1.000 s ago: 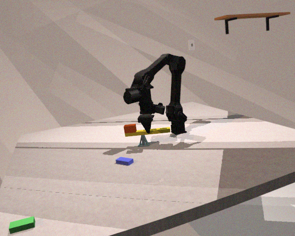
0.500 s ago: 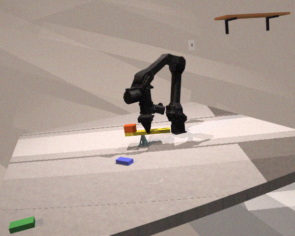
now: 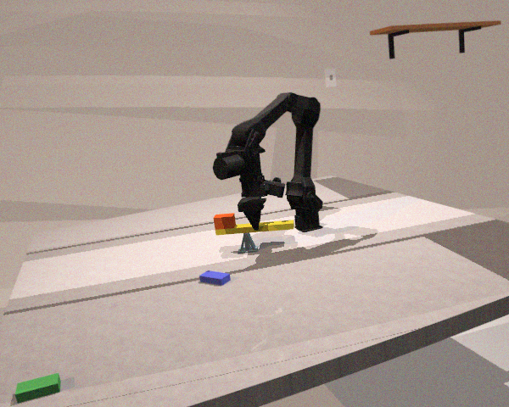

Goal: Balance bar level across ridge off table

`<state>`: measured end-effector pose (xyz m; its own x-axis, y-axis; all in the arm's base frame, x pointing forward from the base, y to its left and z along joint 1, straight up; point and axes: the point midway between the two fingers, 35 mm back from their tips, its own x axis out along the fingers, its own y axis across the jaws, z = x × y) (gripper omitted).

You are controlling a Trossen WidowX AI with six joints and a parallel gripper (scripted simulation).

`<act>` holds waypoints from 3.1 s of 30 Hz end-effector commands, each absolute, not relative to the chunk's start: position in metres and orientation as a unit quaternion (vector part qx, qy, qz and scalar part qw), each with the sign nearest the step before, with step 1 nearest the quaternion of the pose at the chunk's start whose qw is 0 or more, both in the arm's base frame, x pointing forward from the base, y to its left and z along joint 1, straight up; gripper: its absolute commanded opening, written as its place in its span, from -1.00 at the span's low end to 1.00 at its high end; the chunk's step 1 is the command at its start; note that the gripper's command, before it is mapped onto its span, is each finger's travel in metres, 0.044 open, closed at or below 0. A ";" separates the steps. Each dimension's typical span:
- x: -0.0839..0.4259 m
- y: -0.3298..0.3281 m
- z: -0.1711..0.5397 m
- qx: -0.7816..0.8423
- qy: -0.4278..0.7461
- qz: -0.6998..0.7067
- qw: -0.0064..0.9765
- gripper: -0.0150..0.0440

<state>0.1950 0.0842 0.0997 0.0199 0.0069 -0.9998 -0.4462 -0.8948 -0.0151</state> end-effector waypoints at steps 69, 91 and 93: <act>0.195 0.084 0.100 -0.694 0.158 0.683 0.166 -0.49; 0.195 0.084 0.100 -0.694 0.158 0.683 0.166 -0.49; 0.195 0.084 0.100 -0.694 0.158 0.683 0.166 -0.31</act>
